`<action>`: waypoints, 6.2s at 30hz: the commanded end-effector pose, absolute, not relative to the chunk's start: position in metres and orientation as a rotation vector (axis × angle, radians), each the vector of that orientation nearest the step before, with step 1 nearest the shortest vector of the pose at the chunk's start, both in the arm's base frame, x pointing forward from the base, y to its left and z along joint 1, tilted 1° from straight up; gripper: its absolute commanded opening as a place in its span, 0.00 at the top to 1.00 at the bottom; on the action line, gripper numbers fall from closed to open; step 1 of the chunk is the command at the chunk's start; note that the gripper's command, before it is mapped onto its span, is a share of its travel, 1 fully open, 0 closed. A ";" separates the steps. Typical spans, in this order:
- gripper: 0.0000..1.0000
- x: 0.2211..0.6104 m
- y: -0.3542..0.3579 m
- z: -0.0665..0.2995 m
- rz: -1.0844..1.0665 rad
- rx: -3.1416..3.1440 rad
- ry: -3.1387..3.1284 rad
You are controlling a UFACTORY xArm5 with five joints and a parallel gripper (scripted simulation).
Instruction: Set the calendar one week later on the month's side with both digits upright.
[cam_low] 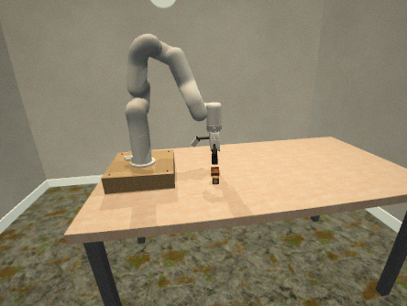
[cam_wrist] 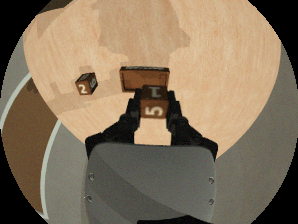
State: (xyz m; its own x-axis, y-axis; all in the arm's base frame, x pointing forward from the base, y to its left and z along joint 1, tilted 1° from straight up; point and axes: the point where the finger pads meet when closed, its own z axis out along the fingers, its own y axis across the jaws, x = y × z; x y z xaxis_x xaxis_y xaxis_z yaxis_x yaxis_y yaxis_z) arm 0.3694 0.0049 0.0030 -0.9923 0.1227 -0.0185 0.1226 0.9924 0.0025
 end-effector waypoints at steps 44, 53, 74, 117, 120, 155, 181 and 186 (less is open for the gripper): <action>0.71 0.371 0.004 -0.021 0.002 0.191 3.114; 0.71 0.371 0.004 -0.021 0.002 0.191 3.114; 0.71 0.371 0.004 -0.021 0.002 0.191 3.114; 0.71 0.371 0.004 -0.021 0.002 0.191 3.114; 0.71 0.371 0.004 -0.021 0.002 0.191 3.114; 0.71 0.371 0.004 -0.021 0.002 0.191 3.114; 0.71 0.371 0.004 -0.021 0.002 0.191 3.114; 0.71 0.371 0.004 -0.021 0.002 0.191 3.114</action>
